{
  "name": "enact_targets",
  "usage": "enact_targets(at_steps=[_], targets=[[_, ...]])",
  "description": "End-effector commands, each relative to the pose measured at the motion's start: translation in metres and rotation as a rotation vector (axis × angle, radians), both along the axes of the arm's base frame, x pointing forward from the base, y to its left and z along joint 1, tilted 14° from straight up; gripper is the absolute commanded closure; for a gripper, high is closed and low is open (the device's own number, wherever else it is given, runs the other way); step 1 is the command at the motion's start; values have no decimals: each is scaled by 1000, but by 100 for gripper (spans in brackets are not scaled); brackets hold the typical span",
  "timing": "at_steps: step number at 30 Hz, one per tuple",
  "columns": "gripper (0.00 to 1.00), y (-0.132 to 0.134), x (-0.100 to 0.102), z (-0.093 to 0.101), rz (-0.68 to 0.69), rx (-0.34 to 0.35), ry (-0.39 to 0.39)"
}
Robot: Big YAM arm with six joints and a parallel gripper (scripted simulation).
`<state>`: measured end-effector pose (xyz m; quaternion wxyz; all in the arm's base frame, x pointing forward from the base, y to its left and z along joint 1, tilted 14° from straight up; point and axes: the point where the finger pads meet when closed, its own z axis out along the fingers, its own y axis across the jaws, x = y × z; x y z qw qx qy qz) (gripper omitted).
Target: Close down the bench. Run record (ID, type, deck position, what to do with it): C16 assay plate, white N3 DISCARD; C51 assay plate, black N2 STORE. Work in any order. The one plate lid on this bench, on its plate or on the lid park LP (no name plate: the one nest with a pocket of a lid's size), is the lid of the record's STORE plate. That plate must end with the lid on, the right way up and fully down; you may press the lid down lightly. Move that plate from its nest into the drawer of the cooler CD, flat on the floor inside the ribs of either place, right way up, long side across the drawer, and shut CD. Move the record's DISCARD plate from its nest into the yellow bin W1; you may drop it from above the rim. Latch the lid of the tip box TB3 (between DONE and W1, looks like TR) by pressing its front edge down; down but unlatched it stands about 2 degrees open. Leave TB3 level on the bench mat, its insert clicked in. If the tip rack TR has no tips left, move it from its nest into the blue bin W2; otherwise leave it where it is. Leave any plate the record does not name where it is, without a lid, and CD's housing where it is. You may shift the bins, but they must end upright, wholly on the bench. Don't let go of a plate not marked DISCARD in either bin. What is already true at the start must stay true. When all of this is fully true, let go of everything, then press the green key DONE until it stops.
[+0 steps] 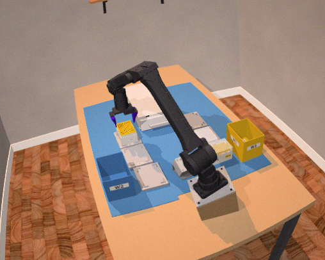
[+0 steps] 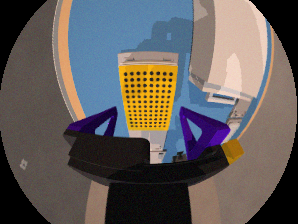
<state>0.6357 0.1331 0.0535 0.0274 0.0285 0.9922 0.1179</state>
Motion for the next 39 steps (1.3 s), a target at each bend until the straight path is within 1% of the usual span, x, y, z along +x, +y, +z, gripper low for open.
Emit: enact_targets(at_steps=[1,2,3,5,7,8,9,12,13,15,16,18,21,23,25,26,27,29,30,31,32,33,34,36,39], targets=[[0,8,5,-4,2,0,-14],[0,7,4,-7,0,0,-9],[0,6,5,-1,-2,1,-20],[0,6,14,7,-4,5,-46],[0,7,9,1,-2,4,-35],[0,9,5,-10,0,1,-17],[0,10,4,-15,2,0,-11],[0,11,4,-17,3,0,-11],[0,7,12,-7,-3,3,-29],[0,7,11,-8,-7,4,-35],[0,8,8,-12,-5,3,-27],[0,12,8,-21,0,2,-19],[0,12,5,-29,1,0,-9],[0,12,9,-28,-2,1,-18],[0,11,8,-23,-4,3,-28],[0,13,12,-20,-3,5,-39],[0,14,14,-23,-1,5,-38],[0,14,14,-23,-1,5,-38],[0,8,17,-11,-4,7,-49],[0,8,17,-11,-4,7,-49],[0,15,12,-20,3,4,-38],[0,16,10,-32,3,2,-25],[0,17,7,-39,3,0,-13],[0,16,5,-43,1,0,-9],[0,14,9,-44,-5,1,-17]])
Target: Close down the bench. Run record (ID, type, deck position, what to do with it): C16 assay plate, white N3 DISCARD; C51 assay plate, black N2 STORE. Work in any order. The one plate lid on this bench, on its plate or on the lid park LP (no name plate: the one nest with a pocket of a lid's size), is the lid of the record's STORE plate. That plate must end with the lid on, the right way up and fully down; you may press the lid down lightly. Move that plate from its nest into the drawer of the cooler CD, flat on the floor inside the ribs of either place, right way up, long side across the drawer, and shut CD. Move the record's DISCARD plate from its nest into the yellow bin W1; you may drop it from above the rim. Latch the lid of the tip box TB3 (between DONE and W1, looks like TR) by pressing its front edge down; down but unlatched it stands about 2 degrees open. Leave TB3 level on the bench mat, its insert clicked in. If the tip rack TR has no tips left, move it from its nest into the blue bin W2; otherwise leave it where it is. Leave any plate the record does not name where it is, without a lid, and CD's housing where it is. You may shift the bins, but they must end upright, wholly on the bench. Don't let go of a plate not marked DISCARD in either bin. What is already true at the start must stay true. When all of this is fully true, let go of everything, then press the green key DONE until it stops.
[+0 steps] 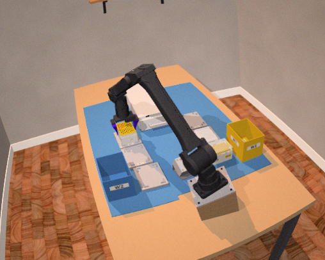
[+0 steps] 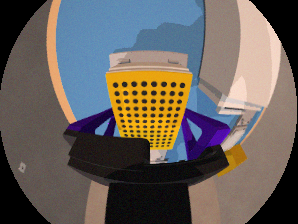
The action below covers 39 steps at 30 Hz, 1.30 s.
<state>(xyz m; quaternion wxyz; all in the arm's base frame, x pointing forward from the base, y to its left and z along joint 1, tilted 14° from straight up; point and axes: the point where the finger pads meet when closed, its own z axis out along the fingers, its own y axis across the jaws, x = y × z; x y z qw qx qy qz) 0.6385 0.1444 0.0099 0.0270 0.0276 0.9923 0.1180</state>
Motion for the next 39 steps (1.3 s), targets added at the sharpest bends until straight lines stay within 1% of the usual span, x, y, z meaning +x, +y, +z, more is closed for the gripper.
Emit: enact_targets(at_steps=[1,4,7,8,9,10,12,13,18,19,39], targets=[[0,2,5,-4,-7,0,-13],[0,9,12,9,-1,6,-44],[0,10,11,6,1,5,-42],[0,5,9,2,-4,3,-31],[0,4,7,-10,-6,1,-17],[0,2,7,-10,-9,0,-13],[0,2,7,-2,-8,1,-20],[0,2,16,13,-6,7,-49],[0,2,16,13,-6,7,-49],[100,2,16,13,-6,7,-49],[100,2,16,13,-6,7,-49]])
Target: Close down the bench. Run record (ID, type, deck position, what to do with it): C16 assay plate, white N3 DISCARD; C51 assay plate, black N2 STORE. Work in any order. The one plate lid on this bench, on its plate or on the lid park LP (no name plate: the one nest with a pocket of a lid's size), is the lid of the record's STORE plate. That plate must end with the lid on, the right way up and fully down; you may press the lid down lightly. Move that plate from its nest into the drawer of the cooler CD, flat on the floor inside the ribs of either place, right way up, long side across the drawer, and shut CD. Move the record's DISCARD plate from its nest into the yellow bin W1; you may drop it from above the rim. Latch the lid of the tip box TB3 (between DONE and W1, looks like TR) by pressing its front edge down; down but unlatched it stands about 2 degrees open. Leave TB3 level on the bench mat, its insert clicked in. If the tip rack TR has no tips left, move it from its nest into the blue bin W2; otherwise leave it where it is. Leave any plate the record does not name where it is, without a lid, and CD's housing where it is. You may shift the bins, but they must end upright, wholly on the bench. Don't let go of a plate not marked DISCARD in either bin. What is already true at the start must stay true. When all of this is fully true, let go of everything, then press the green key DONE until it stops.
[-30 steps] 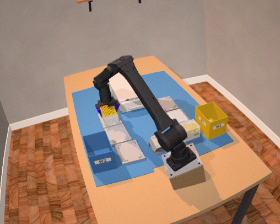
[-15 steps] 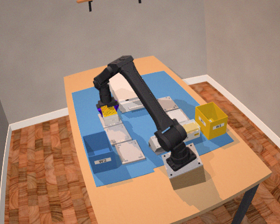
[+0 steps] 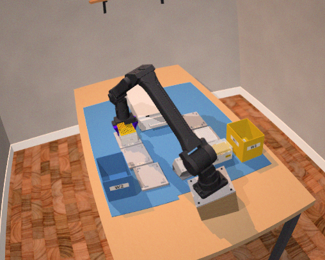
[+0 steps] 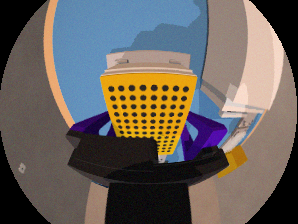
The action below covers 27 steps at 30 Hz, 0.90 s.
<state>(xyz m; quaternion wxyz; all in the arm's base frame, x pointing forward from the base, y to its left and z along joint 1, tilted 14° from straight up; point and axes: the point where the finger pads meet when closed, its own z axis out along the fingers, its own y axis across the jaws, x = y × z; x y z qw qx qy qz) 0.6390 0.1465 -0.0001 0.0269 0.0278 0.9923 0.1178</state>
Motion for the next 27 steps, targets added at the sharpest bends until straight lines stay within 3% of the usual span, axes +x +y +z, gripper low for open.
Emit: enact_targets(at_steps=[1,9,16,27], targets=[[100,0,15,23,-5,7,-50],[100,0,9,17,-8,4,-34],[100,-2,13,38,-9,8,-57],[100,-6,16,45,-10,9,-66]])
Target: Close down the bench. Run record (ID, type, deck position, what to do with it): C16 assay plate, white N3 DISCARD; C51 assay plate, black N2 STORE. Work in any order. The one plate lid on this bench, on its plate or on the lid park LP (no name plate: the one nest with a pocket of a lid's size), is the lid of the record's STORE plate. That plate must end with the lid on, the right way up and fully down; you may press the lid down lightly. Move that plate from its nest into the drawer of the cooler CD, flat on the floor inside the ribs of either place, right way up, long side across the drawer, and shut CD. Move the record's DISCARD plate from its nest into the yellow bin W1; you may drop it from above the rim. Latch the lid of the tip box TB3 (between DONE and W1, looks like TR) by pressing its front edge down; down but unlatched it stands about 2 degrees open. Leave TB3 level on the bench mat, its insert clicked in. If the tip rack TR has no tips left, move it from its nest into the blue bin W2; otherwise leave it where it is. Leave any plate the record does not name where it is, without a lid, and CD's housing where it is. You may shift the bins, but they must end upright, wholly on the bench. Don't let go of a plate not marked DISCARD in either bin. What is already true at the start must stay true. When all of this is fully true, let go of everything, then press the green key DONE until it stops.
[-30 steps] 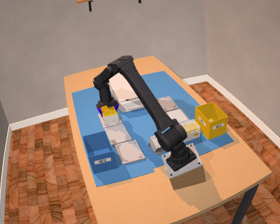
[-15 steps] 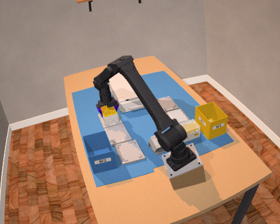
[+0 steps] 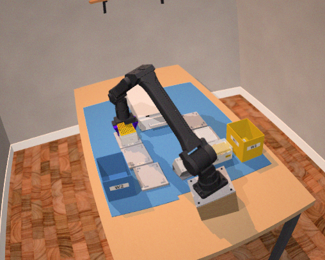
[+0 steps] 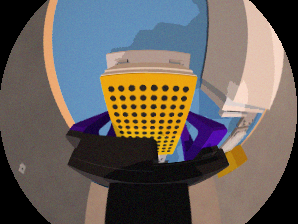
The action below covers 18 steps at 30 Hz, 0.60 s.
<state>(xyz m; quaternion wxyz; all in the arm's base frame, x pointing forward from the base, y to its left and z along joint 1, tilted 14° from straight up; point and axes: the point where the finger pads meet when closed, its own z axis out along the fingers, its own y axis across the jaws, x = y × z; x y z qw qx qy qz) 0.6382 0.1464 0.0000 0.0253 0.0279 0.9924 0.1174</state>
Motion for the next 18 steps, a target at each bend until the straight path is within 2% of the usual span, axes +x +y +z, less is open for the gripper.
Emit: enact_targets(at_steps=[1,18], targets=[[100,-6,17,46,-10,10,-70],[100,-7,22,55,-10,12,-84]])
